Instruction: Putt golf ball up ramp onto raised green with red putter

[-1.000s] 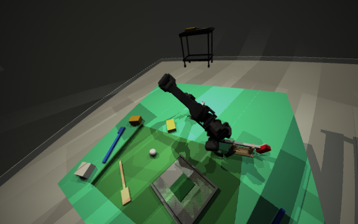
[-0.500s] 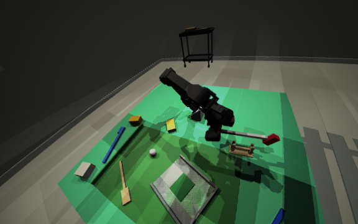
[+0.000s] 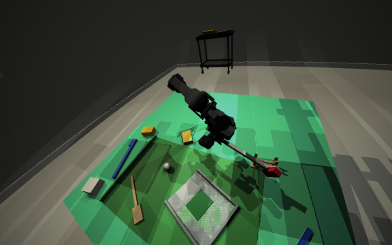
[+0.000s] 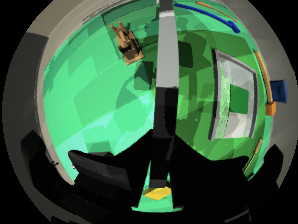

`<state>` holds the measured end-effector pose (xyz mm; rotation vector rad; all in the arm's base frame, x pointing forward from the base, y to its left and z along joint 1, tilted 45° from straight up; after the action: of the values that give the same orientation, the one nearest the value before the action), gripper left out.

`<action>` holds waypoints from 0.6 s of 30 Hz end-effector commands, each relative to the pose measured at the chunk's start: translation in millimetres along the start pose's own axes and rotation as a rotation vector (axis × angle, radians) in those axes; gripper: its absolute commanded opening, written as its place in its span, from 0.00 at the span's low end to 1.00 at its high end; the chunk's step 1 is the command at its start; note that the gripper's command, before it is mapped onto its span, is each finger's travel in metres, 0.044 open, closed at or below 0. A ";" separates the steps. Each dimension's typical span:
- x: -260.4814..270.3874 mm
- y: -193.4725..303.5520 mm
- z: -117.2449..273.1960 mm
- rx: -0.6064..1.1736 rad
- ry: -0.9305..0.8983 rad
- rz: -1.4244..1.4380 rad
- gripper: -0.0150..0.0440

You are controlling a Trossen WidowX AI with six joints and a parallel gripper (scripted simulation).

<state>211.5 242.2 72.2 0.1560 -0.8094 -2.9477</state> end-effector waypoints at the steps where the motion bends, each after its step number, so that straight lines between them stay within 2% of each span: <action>1: -1.2 19.2 6.2 0.017 0.009 -0.118 0.25; 18: 1.6 109.6 35.6 0.051 0.071 -0.706 0.25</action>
<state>213.8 176.1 150.7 0.5973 -0.9616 -3.4696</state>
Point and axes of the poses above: the point midway between the two fingers, 35 mm back from their tips, its own z axis back along the fingers, its own x axis across the jaws, y = z × x, the point moved 8 cm from there along z, back along the fingers, and after that the axes turned 15 degrees about z, right-handed, at the moved point
